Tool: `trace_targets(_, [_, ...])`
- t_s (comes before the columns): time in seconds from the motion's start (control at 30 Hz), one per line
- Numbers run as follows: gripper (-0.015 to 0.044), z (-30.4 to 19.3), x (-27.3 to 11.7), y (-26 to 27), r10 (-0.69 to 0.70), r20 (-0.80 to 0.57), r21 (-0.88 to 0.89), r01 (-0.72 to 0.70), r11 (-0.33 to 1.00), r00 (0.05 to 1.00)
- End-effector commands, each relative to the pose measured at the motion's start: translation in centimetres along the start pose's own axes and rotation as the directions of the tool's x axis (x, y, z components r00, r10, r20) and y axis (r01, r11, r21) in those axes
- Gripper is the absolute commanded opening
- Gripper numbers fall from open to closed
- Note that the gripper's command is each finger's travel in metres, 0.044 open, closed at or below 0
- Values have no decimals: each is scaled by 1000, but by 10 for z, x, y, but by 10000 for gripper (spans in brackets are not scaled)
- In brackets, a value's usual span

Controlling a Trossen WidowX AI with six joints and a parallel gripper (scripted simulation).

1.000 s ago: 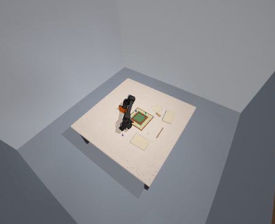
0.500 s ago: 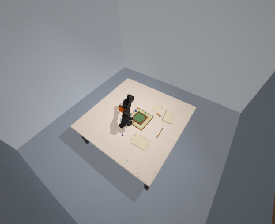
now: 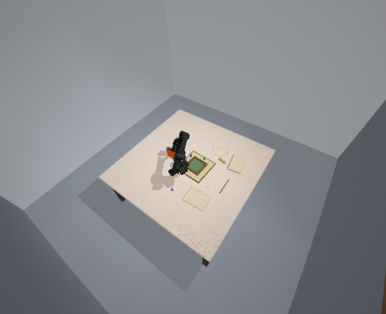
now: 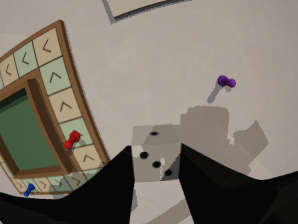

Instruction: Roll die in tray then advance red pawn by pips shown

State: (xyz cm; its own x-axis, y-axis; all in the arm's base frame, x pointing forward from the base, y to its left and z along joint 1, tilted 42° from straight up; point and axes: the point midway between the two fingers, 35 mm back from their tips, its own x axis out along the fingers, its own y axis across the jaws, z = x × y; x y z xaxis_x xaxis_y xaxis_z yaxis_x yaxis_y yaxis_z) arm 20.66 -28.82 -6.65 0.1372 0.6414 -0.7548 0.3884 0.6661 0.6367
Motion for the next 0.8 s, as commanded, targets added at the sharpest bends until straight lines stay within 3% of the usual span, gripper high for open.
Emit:
trace_targets(0.0, [0,5,-2,21,-9,7,95,8,995,1000])
trace_targets(0.37, [0,7,2,74,-13,10,374,8,927,1000])
trace_targets(0.77, [0,-1,11,130,-9,10,641,1,767,1000])
